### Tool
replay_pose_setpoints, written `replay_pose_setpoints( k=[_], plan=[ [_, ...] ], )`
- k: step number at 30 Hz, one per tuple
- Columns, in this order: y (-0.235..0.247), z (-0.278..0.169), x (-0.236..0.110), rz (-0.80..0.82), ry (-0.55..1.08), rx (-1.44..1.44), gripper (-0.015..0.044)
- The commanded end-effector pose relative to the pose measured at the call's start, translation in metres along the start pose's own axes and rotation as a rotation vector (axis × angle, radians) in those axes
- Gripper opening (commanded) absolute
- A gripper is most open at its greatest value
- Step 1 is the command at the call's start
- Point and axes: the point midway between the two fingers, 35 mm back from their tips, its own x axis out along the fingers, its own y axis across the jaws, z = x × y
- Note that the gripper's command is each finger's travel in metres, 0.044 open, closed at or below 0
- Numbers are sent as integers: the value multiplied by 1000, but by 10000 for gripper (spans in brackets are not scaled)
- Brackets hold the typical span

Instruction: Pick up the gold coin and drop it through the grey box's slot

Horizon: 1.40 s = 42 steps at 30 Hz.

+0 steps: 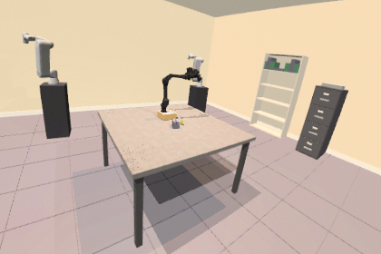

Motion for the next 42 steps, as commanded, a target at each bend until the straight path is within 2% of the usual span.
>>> replay_pose_setpoints(
  k=[1,6,11,17,23,30,38,42],
  plan=[
    [-76,-8,-12,-221,52,8,161],
    [-150,-14,-42,-443,107,35,161],
    [-216,-21,-87,-664,158,80,161],
    [-281,-36,-156,-925,231,160,161],
    [-327,-59,-237,-1177,329,279,161],
    [-349,-96,-342,-1451,467,479,161],
    [-328,-144,-453,-1688,655,799,161],
    [-320,-152,-470,-1716,689,863,161]
  ],
)
